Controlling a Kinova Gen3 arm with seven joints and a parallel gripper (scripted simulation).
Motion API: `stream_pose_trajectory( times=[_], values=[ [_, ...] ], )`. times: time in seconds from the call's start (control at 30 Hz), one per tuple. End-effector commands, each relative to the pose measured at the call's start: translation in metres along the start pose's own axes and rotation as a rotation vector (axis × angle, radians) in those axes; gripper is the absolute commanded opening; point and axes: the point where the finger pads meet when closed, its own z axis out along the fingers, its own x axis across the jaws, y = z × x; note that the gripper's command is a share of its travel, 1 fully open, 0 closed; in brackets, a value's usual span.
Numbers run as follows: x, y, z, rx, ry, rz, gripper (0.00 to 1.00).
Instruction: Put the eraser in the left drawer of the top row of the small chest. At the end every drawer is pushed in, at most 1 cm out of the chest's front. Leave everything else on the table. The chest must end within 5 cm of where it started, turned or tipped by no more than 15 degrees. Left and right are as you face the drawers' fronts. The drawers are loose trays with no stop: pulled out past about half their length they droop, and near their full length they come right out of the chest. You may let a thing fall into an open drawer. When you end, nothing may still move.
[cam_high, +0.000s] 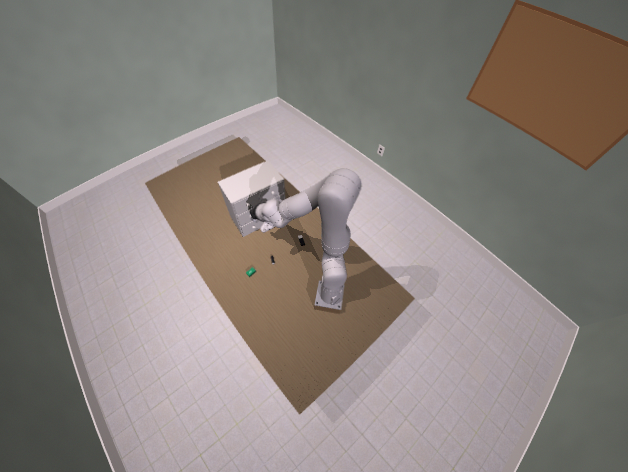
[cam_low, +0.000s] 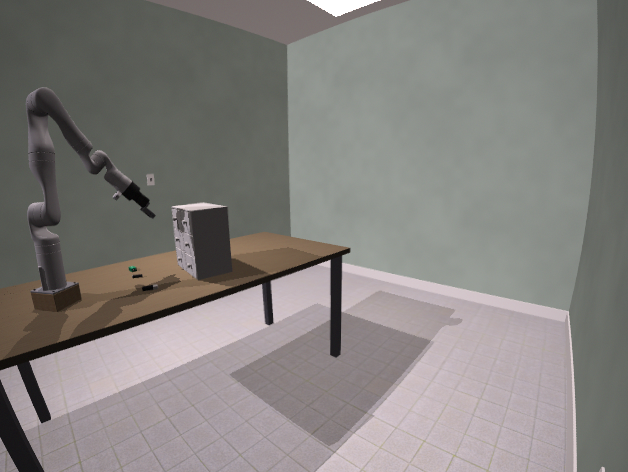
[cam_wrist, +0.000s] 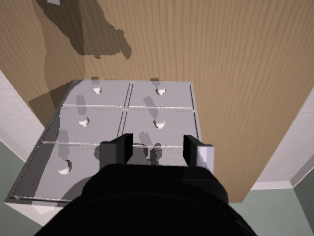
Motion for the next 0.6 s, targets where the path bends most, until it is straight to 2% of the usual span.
stream_pose_trajectory(
  times=[0.0, 0.57],
  values=[
    [-0.0006, -0.0008, 0.0008, -0.004, -0.002, -0.002, 1.0],
    [-0.0005, -0.0014, 0.0047, -0.032, -0.002, -0.002, 1.0]
  ],
)
